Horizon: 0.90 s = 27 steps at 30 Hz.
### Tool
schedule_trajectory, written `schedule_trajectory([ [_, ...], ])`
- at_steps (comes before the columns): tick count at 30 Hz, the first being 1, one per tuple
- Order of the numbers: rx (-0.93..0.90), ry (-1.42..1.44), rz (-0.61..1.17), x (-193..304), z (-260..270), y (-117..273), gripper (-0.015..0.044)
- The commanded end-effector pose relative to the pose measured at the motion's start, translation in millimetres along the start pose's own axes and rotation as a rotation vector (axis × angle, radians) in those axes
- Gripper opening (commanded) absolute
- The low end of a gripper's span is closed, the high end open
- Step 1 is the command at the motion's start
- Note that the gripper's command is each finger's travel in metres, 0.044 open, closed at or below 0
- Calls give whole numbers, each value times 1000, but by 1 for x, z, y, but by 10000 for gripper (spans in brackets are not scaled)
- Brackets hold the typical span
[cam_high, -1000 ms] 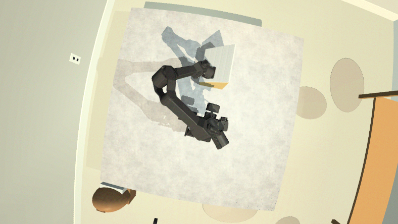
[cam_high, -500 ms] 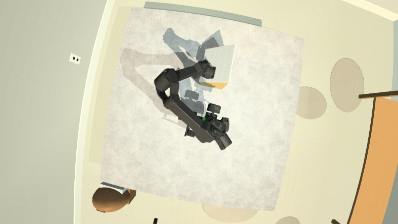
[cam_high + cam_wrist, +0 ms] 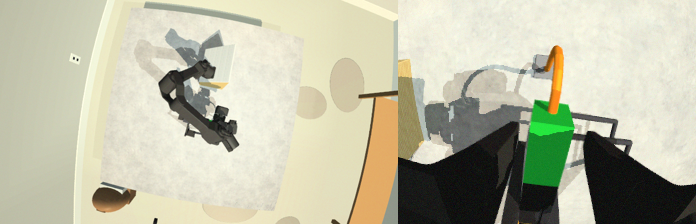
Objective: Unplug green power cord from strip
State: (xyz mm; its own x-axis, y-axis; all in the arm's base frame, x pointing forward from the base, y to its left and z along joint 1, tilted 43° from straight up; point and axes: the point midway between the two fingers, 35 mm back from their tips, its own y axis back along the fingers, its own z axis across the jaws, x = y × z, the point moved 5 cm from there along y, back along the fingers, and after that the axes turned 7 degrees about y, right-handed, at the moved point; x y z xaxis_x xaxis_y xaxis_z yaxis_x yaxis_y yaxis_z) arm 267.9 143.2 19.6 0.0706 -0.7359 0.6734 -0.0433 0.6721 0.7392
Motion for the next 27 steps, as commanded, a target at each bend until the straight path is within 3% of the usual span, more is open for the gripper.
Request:
schedule_trajectory([
  [1, 3, 6, 2, 1, 0, -1, 289],
  [7, 3, 6, 0, -18, -4, 4, 440],
  [12, 4, 6, -2, -59, -7, 12, 440],
  [27, 4, 6, -2, -59, -7, 12, 440],
])
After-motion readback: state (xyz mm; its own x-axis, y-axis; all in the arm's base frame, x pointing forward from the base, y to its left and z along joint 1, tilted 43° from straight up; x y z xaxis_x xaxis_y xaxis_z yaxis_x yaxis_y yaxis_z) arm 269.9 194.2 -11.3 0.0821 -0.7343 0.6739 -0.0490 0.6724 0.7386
